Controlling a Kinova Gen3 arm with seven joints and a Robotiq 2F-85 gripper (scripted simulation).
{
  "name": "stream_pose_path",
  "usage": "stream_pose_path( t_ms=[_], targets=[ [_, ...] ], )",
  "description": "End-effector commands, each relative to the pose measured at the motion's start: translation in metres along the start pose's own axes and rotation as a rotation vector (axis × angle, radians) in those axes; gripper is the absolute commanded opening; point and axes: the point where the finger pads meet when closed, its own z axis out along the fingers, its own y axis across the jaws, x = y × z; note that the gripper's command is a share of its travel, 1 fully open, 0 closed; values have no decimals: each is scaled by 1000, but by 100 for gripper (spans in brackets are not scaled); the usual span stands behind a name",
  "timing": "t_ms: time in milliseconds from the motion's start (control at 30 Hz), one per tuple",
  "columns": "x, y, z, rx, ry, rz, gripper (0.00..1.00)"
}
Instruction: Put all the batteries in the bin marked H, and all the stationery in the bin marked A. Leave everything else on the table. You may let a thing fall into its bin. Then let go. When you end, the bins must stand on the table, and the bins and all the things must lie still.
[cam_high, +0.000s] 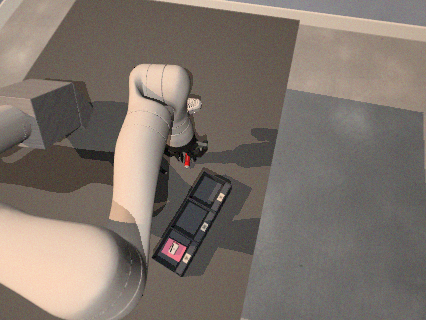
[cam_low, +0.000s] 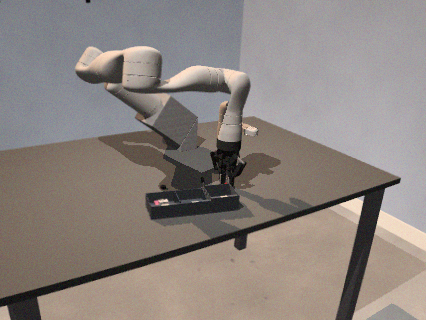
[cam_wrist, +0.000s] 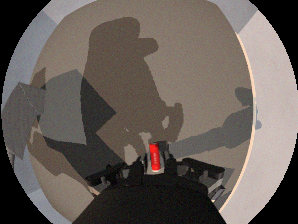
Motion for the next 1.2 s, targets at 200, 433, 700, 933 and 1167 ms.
stream_pose_path(
  t_ms=[200,433,700,933,1167],
  targets=[
    [0,-1,1,2,1,0,29],
    [0,0,1,2,1,0,9],
    [0,0,1,2,1,0,9],
    [0,0,1,2,1,0,9],
    [0,0,1,2,1,0,9]
  ],
)
